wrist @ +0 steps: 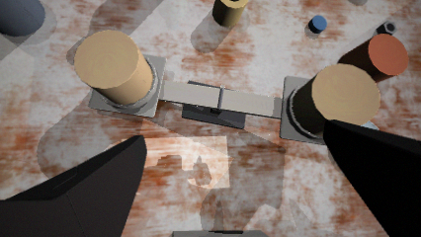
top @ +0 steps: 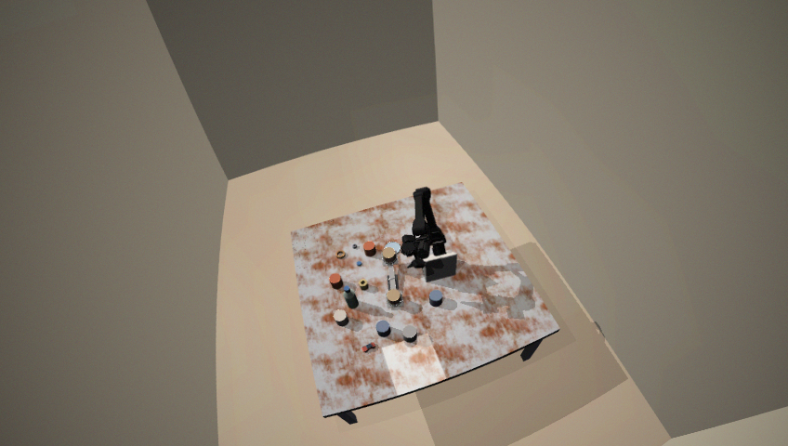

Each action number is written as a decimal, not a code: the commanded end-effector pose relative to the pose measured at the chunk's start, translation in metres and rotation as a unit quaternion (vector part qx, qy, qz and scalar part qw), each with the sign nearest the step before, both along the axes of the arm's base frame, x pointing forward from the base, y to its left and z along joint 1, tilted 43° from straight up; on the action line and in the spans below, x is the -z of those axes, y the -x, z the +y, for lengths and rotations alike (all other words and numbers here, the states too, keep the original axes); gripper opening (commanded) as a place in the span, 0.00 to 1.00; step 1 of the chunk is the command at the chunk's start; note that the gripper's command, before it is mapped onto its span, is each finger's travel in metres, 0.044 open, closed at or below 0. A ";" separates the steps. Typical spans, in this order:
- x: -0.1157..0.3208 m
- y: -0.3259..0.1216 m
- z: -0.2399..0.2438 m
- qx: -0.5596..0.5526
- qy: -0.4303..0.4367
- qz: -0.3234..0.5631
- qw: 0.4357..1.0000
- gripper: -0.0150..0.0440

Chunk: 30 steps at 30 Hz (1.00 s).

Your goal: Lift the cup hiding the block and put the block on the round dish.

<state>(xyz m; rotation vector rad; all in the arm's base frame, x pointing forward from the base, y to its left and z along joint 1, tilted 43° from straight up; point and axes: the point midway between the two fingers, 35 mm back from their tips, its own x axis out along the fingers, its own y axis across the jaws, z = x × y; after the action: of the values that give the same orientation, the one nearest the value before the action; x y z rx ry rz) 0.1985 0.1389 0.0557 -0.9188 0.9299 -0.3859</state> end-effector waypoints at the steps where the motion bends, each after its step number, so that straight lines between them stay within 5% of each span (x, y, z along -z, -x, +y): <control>1: 0.010 -0.011 0.006 -0.007 0.029 0.064 0.997 1.00; 30: 0.097 -0.093 0.011 -0.148 0.128 0.481 0.855 1.00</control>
<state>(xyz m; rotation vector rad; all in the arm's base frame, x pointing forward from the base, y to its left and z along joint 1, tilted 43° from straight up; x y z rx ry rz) 0.2809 0.1512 -0.0298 -1.4967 1.5817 0.1758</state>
